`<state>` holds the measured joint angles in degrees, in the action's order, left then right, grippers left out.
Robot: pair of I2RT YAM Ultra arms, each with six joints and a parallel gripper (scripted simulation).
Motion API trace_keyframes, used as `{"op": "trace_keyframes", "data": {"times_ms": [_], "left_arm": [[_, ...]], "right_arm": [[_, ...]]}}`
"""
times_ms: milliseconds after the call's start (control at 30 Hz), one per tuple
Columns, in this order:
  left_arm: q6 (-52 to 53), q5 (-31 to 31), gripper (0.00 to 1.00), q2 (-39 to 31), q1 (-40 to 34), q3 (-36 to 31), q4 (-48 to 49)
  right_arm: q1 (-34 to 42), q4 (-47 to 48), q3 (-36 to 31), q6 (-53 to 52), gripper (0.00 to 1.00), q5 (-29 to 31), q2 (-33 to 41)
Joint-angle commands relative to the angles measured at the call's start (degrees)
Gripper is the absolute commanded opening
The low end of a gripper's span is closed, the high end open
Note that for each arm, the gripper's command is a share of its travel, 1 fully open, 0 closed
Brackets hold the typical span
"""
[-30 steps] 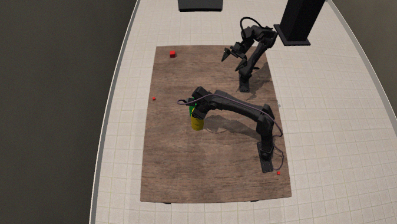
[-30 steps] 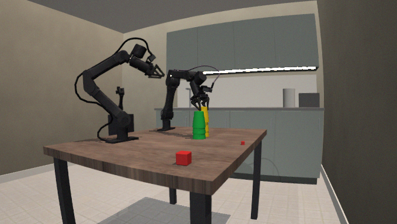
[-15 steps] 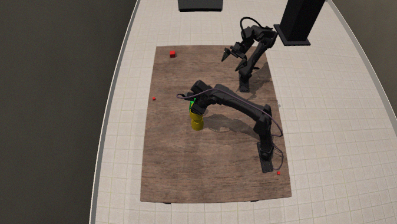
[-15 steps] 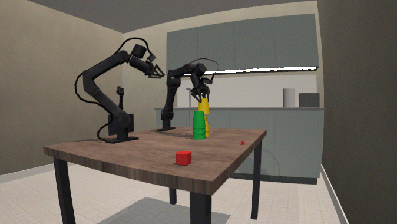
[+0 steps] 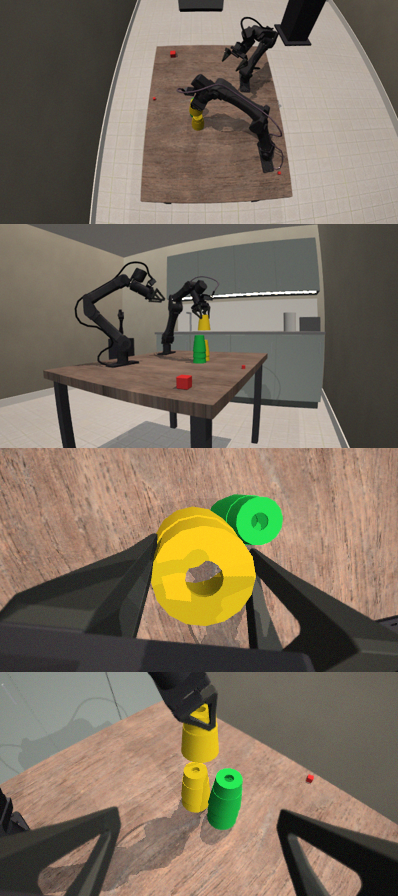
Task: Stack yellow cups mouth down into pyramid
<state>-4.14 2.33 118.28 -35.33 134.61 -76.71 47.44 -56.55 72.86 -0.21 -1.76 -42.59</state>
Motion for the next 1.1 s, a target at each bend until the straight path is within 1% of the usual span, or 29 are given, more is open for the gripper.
{"op": "trace_keyframes", "data": {"times_ms": [0,100,200,300,367,400,600,767,867,1067], "left_arm": [[-0.5,0.6,0.00,-0.2,-0.3,3.6,-1.8],[-0.6,0.6,0.00,-1.8,-0.4,1.9,0.7],[-0.6,0.6,0.00,-4.1,-0.4,-2.6,2.5],[-0.6,0.6,0.00,-8.0,-0.5,-9.0,4.3],[-0.6,0.6,0.00,-8.0,-0.5,-9.0,4.3],[-0.6,0.6,0.00,-10.0,-0.5,-12.2,5.5],[-0.7,0.6,0.00,-18.2,-0.5,-24.6,8.5],[-0.7,0.6,0.00,-23.3,-0.6,-31.7,10.1],[0.0,-0.4,0.00,-25.0,-0.6,-33.9,8.8],[-0.1,-0.1,0.00,-25.8,-0.2,-34.1,9.6]], "right_arm": [[0.4,-0.1,-0.2,-0.3,1.00,0.2,0.9],[0.4,-0.1,-0.2,-0.3,1.00,0.2,0.9],[0.4,-0.1,-0.2,-0.3,1.00,0.2,0.9],[0.4,-0.1,-0.2,-0.3,1.00,0.2,0.9],[0.4,-0.1,-0.2,-0.3,1.00,0.2,0.9],[0.4,-0.1,-0.2,-0.3,1.00,0.2,0.9],[0.4,-0.1,-0.2,-0.3,1.00,0.2,0.9],[0.4,-0.1,-0.2,-0.3,1.00,0.2,0.9],[0.4,-0.1,-0.2,-0.3,1.00,0.2,0.9],[0.4,-0.1,-0.2,-0.3,1.00,0.2,0.9]]}}
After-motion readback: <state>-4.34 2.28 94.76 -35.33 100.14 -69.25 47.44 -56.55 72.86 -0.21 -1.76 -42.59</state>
